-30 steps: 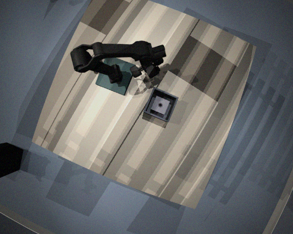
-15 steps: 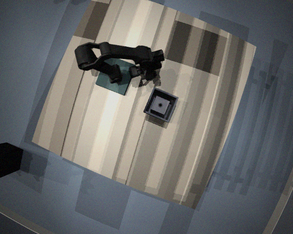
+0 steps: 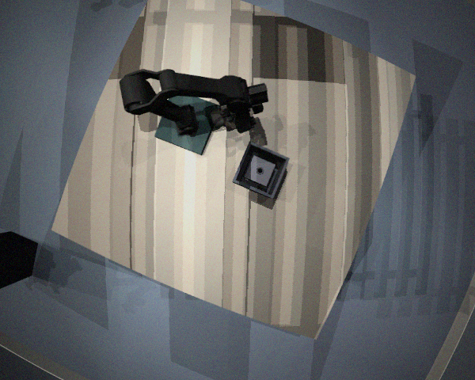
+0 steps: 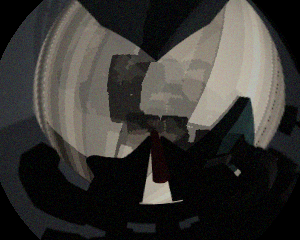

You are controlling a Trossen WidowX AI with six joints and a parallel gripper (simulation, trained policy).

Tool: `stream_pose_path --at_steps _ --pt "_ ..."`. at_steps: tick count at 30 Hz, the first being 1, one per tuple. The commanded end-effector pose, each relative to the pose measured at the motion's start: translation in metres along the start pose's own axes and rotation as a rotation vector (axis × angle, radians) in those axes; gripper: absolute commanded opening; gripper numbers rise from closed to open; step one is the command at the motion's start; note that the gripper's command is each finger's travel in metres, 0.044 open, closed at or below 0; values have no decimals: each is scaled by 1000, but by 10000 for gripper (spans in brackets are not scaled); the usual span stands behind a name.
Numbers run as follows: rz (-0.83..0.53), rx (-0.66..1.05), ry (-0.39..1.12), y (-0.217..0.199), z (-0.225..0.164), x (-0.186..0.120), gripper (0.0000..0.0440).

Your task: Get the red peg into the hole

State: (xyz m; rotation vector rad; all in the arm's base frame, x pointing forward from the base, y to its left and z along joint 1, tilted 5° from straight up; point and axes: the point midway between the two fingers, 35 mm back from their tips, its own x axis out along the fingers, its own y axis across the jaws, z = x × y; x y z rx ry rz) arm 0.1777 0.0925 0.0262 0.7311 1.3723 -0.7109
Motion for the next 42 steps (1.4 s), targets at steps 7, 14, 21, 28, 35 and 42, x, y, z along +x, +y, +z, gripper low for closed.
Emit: stream_pose_path --at_steps 7,14,21,28,35,42 --pt "44 -67 -88 2 19 -27 0" --pt "69 -106 -149 7 36 -51 0" --pt "91 -120 -201 14 56 -77 0" --pt "105 -108 -246 20 82 -99 0" --pt "102 -66 -265 19 109 -106 0" --pt "102 -19 -279 18 135 -106 0"
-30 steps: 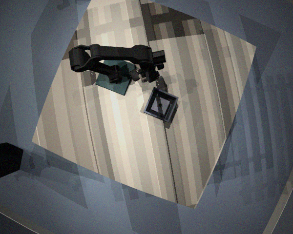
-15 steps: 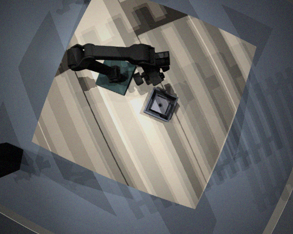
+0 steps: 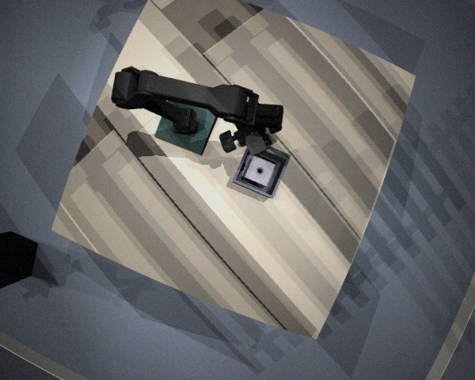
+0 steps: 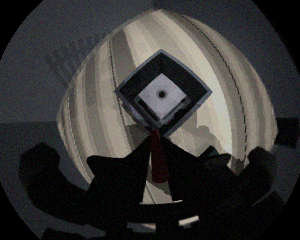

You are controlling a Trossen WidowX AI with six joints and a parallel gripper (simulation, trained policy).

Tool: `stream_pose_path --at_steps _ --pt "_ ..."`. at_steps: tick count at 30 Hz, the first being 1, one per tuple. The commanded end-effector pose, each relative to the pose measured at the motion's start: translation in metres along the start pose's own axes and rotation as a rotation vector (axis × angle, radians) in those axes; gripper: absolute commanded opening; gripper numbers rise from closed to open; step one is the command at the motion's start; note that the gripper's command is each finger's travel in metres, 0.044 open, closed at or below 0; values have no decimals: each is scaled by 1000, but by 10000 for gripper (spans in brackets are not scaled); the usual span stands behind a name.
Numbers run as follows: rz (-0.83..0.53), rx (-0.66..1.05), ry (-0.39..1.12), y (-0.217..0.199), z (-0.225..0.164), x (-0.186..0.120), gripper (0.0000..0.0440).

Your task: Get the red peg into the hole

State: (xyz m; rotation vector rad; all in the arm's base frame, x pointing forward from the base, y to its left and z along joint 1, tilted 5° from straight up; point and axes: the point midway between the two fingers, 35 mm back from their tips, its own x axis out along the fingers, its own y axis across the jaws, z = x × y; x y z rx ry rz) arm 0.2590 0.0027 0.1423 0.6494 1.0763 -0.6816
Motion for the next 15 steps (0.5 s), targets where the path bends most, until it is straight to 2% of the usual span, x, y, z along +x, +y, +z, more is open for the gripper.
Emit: stream_pose_path --at_steps 1,15 --pt "-6 14 1 0 10 6 0" --pt "-17 103 -20 -7 51 29 2"
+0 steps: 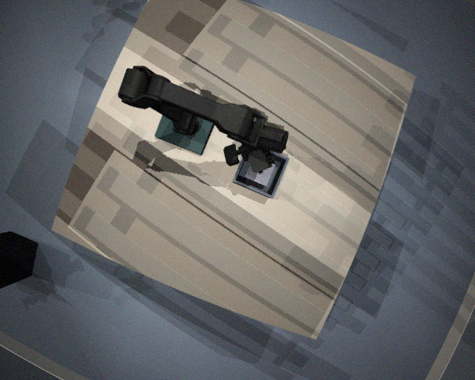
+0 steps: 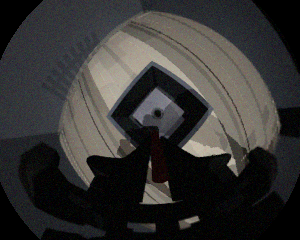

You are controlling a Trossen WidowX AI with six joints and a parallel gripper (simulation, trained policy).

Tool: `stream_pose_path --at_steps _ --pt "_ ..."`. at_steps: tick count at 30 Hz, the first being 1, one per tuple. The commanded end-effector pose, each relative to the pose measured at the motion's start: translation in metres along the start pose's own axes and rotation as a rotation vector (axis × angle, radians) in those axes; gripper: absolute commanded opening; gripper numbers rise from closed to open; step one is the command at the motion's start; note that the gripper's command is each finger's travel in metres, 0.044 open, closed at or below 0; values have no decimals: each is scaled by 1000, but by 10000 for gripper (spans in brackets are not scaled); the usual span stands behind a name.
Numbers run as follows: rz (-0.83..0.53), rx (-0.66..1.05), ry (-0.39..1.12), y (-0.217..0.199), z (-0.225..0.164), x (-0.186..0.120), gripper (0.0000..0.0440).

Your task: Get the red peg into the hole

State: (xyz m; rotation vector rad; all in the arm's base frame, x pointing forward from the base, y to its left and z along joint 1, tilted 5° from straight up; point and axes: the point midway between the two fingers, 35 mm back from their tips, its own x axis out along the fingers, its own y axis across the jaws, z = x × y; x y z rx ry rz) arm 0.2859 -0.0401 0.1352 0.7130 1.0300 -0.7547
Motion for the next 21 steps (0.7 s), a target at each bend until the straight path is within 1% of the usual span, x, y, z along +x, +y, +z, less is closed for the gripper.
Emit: stream_pose_path --at_steps 1,10,19,21 --pt "-5 13 6 0 8 8 2" --pt "-18 51 26 -3 24 26 8" --pt "-47 61 64 -6 27 51 1" --pt "-58 56 73 -7 27 56 9"
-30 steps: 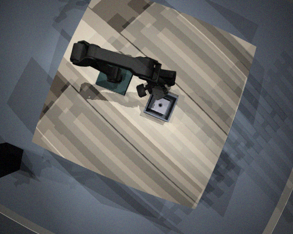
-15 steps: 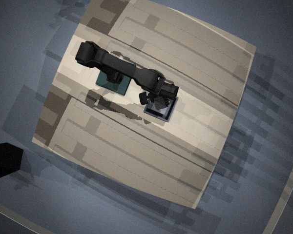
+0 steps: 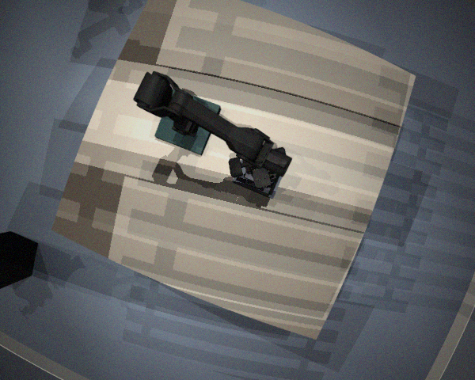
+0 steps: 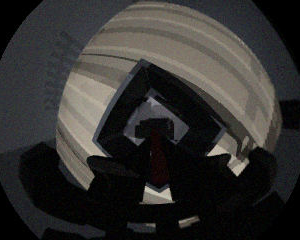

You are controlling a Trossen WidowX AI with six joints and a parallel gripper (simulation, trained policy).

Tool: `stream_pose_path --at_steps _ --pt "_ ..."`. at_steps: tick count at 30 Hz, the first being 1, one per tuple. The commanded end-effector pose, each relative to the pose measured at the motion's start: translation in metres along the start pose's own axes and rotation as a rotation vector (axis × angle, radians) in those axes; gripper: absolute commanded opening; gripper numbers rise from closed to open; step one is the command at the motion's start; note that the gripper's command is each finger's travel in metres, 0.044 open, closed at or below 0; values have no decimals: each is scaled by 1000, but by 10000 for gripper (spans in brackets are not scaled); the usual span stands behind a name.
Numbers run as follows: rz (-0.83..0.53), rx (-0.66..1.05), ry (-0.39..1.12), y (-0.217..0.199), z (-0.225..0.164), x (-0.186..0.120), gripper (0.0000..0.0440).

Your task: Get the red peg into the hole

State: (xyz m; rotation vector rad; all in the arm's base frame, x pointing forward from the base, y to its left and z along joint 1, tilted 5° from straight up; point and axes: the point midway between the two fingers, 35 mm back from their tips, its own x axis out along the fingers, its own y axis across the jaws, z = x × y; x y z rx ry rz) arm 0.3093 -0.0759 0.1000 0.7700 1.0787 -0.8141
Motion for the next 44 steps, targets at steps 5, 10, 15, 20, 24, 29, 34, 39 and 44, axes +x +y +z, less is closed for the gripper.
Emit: stream_pose_path --at_steps 5,10,15,20,24,29,34,39,44 --pt "-34 -30 33 -1 1 20 113" --pt "-64 -62 52 -1 4 25 139" --pt "-69 -88 56 7 13 24 127" --pt "-71 -113 70 14 21 25 116" --pt "-76 -129 84 19 26 27 108" --pt "-86 -146 102 22 34 30 99" --pt "-97 -160 122 23 40 34 91" --pt "-109 -170 142 22 46 38 84" --pt "-120 -176 162 20 51 43 78"
